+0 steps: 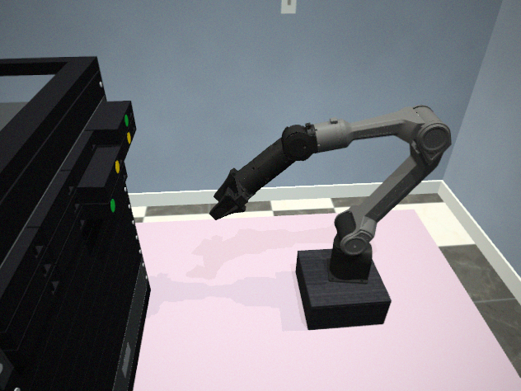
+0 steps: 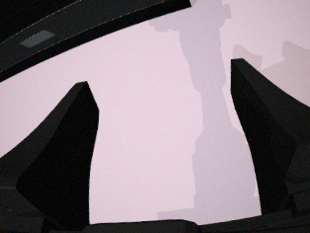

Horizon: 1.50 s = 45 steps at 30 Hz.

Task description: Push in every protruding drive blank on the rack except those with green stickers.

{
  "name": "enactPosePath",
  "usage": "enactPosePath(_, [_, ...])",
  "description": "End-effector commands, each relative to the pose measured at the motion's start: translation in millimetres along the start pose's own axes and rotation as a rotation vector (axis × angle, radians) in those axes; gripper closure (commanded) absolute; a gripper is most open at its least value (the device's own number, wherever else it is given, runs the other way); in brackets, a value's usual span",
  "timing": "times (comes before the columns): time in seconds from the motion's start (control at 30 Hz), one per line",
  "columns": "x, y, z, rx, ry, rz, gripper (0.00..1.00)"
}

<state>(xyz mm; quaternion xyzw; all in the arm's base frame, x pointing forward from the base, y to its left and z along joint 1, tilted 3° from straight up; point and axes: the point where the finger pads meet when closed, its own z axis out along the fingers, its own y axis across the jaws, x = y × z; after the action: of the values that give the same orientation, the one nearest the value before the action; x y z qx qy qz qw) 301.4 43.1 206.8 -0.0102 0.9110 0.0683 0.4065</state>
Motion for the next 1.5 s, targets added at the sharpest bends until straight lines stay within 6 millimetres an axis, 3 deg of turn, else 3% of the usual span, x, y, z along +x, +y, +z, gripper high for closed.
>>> enactPosePath(0.0, [-9.7, 10.1, -1.6, -0.031, -0.039, 0.005, 0.0])
enactPosePath(0.13, [-18.3, 21.5, -3.1, -0.066, -0.075, 0.016, 0.0])
enactPosePath(0.4, [-58.3, 74.1, -18.7, -0.235, -0.244, 0.091, 0.0])
enactPosePath(0.63, [-94.9, 119.9, -47.2, -0.401, -0.4, 0.208, 0.0])
enactPosePath(0.7, [-94.9, 119.9, -47.2, -0.401, -0.4, 0.208, 0.0])
enactPosePath(0.93, [-126.2, 153.3, -84.3, -0.555, -0.533, 0.379, 0.0])
enactPosePath(1.2, [-148.9, 170.1, -122.9, -0.678, -0.628, 0.622, 0.0])
enactPosePath(1.47, [-154.9, 170.7, -141.5, -0.719, -0.652, 0.81, 0.0])
